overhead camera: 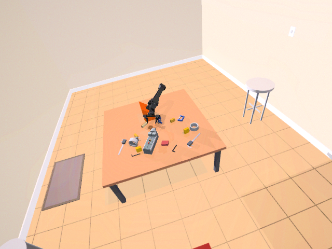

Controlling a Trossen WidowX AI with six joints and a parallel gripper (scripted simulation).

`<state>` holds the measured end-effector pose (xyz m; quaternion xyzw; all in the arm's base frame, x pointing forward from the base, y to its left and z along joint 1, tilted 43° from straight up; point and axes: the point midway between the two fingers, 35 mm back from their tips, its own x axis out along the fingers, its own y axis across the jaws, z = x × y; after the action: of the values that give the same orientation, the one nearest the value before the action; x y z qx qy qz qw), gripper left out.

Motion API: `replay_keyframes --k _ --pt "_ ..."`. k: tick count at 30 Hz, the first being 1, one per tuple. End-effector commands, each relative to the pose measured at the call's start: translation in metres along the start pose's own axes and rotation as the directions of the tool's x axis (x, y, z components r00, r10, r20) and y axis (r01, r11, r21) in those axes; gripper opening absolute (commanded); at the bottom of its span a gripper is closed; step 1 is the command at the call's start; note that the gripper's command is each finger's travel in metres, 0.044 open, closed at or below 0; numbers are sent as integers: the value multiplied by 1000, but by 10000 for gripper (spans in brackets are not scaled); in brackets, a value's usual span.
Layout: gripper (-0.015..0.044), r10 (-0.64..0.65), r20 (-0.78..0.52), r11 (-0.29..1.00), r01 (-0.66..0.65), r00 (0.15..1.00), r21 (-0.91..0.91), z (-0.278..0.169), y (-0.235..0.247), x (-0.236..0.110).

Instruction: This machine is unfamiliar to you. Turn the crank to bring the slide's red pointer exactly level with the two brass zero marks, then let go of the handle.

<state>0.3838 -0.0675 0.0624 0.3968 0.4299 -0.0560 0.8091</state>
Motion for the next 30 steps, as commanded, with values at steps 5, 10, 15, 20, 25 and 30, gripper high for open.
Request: replay_keyframes --k 5,10,15,20,25,30 --pt "440 -36 8 998 36 999 61 -23 0 -16" --pt "440 -38 7 997 38 999 61 -35 1 2" --pt "440 -39 6 997 39 999 62 -56 2 25" --pt "440 -37 6 997 37 999 63 -78 3 44" --pt "440 -35 7 997 34 999 65 -94 3 56" --pt "440 -35 7 997 34 999 65 -97 3 59"
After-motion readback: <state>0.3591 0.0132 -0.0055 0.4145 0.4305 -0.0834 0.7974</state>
